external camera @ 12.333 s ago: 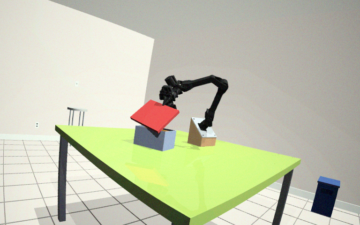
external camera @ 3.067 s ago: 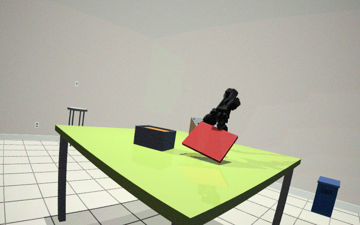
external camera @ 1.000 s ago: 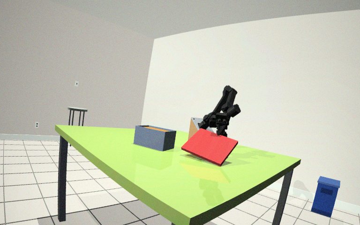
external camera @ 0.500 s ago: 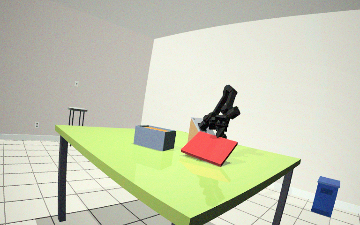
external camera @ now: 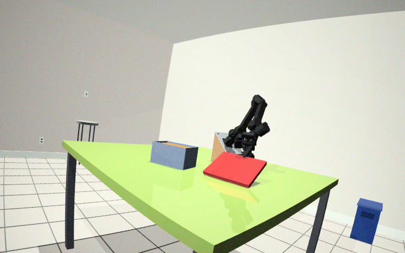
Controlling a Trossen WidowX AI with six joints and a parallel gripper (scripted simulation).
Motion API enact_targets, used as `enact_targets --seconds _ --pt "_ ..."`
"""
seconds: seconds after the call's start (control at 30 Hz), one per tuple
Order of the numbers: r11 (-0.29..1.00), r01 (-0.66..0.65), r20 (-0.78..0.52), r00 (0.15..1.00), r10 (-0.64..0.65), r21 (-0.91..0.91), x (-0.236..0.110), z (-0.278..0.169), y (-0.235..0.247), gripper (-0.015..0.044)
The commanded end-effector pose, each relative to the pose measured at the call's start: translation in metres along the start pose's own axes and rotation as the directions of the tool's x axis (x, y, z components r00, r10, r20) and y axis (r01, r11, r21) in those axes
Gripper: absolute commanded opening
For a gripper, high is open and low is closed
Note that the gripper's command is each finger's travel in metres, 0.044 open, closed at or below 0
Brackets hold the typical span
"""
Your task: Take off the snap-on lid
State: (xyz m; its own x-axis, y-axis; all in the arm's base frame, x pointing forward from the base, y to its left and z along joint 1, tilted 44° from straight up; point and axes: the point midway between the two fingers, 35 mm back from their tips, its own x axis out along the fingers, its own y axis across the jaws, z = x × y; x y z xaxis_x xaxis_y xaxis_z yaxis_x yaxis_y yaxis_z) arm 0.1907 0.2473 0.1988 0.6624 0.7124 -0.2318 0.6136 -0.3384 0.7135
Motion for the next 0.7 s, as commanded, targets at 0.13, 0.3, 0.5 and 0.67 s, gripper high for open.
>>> enact_targets --seconds 0.13,0.3,0.5,0.67 --pt "0.999 0.033 0.0 0.999 -0.033 -0.008 0.006 0.002 -0.014 0.0" --pt "0.999 0.033 0.0 0.999 -0.033 -0.008 0.008 0.002 -0.018 0.0" --pt "0.999 0.033 0.0 0.999 -0.033 -0.008 0.011 0.002 -0.021 0.0" --pt "0.999 0.033 0.0 0.999 -0.033 -0.007 0.014 0.002 -0.025 0.0"
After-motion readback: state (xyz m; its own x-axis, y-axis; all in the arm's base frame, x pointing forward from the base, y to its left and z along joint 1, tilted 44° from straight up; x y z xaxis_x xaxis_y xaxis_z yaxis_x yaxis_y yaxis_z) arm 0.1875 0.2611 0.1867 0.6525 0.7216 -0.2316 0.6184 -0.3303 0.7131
